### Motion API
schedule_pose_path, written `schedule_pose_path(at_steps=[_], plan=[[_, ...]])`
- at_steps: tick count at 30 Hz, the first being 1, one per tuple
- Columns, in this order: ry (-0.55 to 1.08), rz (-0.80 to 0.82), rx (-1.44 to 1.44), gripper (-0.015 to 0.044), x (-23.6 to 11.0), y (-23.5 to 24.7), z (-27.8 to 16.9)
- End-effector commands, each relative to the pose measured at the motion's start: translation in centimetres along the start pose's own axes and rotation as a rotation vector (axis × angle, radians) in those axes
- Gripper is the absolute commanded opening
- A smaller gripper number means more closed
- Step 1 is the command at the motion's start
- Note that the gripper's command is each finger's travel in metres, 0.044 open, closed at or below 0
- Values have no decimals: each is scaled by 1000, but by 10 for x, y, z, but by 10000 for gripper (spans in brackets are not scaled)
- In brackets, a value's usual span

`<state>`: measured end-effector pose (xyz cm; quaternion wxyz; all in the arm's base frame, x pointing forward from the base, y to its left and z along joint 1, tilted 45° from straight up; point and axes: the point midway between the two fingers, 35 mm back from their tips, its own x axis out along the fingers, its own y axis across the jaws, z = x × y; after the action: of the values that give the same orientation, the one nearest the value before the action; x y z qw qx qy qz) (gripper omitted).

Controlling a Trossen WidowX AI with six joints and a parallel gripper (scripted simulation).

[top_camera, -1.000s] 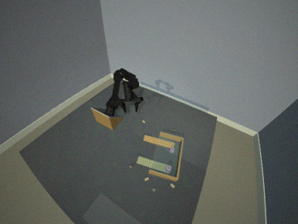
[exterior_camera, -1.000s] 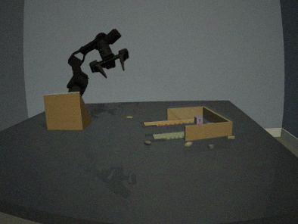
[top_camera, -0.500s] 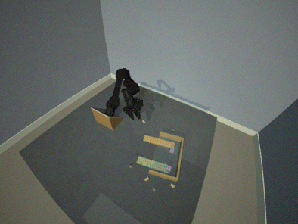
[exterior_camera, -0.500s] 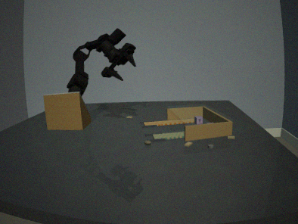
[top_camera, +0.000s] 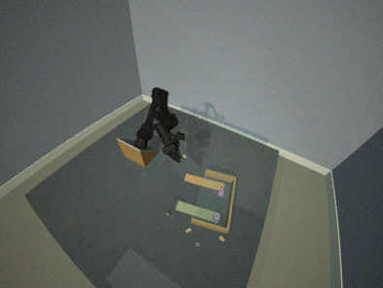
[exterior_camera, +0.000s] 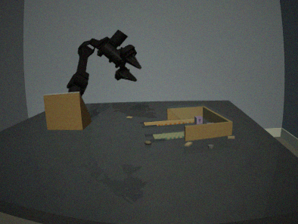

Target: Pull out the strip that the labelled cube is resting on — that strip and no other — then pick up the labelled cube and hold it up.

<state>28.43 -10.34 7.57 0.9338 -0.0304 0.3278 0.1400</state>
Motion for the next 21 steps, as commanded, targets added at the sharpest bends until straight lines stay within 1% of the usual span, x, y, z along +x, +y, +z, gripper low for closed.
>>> schedule_pose_path(at_steps=[1, 4, 21], plan=[[-162, 124, 741, 400, 29, -1, -11], [-168, 139, 821, 400, 30, -1, -11], [-168, 139, 821, 400, 30, -1, -11]])
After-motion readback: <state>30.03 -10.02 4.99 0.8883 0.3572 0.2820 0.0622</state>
